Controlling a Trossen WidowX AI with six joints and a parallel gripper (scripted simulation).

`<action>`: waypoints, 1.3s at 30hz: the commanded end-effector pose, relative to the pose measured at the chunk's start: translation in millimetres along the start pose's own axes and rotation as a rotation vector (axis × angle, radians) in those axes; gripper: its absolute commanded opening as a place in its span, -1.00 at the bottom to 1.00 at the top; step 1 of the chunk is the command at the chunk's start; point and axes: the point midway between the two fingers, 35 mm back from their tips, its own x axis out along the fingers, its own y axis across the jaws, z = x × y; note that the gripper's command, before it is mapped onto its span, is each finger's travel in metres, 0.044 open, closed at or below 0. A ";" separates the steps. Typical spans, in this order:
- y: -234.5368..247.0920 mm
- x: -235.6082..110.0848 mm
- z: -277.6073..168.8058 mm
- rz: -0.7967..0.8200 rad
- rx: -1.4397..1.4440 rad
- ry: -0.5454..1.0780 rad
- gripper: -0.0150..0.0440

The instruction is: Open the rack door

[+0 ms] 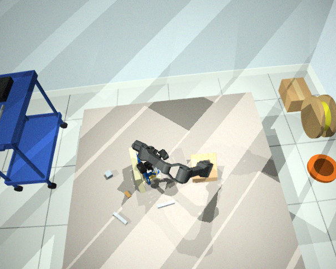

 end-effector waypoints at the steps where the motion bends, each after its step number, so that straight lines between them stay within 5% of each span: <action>1: -4.3 0.3 2.7 0.006 -0.096 -0.006 -0.40; 39: -68.9 0.2 44.2 0.001 -0.670 -0.010 -0.40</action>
